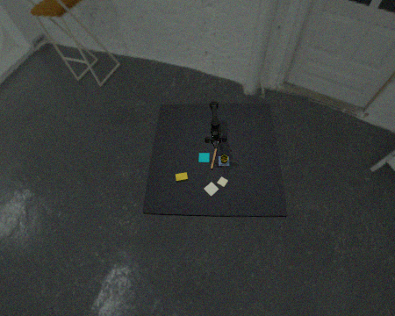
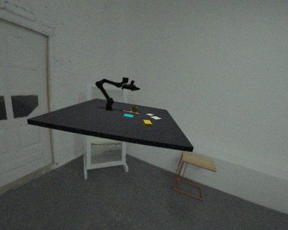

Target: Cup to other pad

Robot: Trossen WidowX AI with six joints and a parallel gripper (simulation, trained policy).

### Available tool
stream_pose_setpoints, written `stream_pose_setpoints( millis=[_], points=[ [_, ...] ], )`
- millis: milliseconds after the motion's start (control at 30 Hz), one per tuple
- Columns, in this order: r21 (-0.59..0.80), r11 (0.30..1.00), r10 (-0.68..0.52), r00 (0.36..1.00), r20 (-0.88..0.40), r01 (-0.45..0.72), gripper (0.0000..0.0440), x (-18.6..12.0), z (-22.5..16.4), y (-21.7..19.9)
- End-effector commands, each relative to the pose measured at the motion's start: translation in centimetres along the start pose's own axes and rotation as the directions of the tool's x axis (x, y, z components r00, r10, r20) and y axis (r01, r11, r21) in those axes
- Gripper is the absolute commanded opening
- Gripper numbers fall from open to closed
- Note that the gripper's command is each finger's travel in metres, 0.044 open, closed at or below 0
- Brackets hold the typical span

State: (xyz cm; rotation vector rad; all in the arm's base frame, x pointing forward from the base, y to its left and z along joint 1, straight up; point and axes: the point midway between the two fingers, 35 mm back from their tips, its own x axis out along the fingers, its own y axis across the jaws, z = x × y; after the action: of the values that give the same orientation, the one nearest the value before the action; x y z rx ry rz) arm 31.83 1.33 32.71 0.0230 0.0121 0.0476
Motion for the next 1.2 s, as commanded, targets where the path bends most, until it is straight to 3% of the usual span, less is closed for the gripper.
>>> stream_pose_setpoints(
  millis=[0,133,233,767,1167],
  points=[
    [0.044,0.999,0.005,0.999,-0.038,-0.003,0.008,0.4,0.1,0.3],
    [0.09,0.996,0.015,0.997,-0.072,-0.009,0.0142,0.7,0.4,0.7],
    [0.124,0.992,0.024,0.995,-0.098,-0.012,0.0166,1.0,0.6,1.1],
    [0.308,0.951,0.068,0.963,-0.261,0.016,0.0151,2.4,0.8,2.9],
    [0.441,0.893,0.098,0.915,-0.39,0.092,0.0166,3.2,0.6,4.4]
  ],
)
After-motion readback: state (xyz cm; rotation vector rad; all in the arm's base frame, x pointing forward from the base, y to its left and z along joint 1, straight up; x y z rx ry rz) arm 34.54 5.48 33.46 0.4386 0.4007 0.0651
